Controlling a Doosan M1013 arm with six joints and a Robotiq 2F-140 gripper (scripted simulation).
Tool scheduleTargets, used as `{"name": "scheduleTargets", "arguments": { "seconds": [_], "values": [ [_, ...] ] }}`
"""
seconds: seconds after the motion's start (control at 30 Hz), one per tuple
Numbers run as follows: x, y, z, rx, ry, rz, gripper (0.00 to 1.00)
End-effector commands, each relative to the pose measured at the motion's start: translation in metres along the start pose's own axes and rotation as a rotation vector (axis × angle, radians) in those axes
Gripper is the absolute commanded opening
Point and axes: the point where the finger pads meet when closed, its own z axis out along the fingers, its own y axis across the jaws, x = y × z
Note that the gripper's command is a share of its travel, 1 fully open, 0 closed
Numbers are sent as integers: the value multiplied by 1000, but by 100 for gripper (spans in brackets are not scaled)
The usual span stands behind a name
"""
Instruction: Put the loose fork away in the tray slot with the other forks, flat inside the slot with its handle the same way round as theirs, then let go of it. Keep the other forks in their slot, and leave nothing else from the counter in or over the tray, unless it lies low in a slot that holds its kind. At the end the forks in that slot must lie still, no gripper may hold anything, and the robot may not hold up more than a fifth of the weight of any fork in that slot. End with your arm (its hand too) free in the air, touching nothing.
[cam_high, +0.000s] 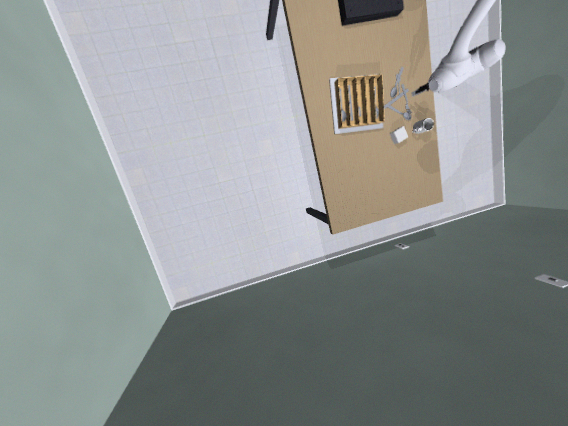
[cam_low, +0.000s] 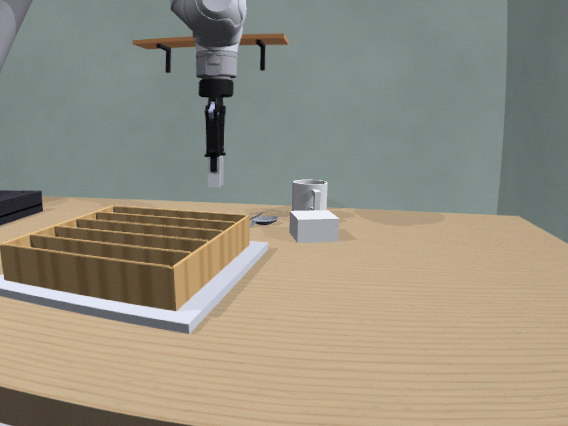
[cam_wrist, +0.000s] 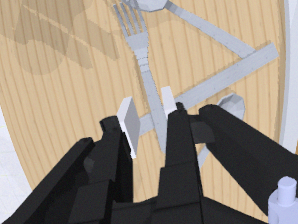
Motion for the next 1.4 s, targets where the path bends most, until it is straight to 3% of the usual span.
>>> {"name": "scheduleTargets", "arguments": {
  "seconds": [0.0, 0.6, 1.37],
  "values": [
    [0, 0, 0, 0, 0, 0, 18],
    [0, 0, 4, 0, 0, 0, 18],
    [0, 0, 32, 0, 0, 0, 18]
  ]
}}
